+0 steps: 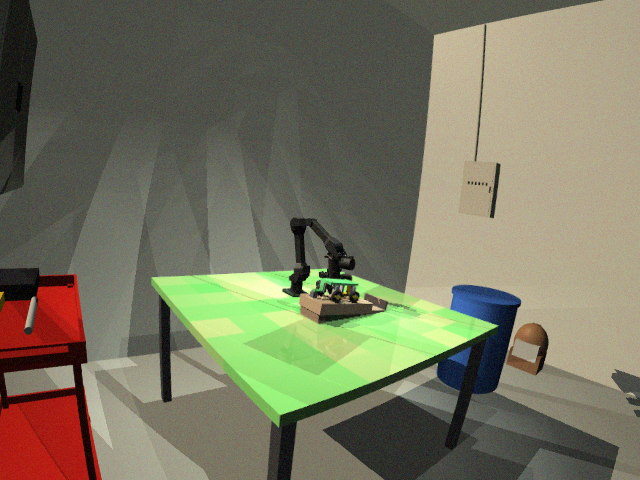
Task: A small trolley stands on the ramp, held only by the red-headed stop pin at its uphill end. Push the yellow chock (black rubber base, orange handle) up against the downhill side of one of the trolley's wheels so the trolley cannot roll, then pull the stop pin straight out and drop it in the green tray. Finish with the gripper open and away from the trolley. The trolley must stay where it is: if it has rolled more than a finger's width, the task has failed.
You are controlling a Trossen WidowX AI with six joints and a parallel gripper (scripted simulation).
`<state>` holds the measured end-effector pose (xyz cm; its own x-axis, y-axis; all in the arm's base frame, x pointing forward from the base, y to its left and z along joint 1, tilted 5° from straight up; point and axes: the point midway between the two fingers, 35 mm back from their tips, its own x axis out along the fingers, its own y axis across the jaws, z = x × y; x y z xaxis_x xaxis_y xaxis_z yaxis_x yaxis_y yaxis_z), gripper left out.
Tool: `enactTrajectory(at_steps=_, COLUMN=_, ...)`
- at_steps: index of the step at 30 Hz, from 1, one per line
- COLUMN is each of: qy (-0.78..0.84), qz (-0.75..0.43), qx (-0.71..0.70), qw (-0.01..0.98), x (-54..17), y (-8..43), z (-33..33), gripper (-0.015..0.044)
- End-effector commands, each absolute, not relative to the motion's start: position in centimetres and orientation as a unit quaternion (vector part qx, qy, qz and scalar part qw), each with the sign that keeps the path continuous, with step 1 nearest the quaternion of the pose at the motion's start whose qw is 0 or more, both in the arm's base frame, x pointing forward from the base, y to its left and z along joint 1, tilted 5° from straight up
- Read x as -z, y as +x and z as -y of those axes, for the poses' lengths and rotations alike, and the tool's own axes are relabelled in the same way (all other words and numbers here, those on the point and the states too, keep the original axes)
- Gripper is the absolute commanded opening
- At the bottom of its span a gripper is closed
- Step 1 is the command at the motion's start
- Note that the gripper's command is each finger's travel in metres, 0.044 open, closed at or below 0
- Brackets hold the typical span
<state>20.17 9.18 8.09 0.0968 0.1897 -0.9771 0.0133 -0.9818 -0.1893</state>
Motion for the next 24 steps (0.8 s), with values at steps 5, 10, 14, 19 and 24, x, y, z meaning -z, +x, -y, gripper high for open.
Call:
enactTrajectory(at_steps=5, qy=-0.738, qz=0.070, qx=-0.668, qw=0.067, x=-7.8, y=20.2, z=-8.8, gripper=0.0190)
enactTrajectory(at_steps=10, qy=-0.738, qz=0.070, qx=-0.668, qw=0.067, x=-7.6, y=20.2, z=-8.6, gripper=0.0190)
enactTrajectory(at_steps=14, qy=-0.738, qz=0.070, qx=-0.668, qw=0.067, x=-7.4, y=20.2, z=-8.4, gripper=0.0190)
enactTrajectory(at_steps=19, qy=-0.738, qz=0.070, qx=-0.668, qw=0.067, x=-7.2, y=20.2, z=-8.1, gripper=0.0190)
enactTrajectory(at_steps=24, qy=-0.738, qz=0.070, qx=-0.668, qw=0.066, x=-6.9, y=20.2, z=-7.9, gripper=0.0190)
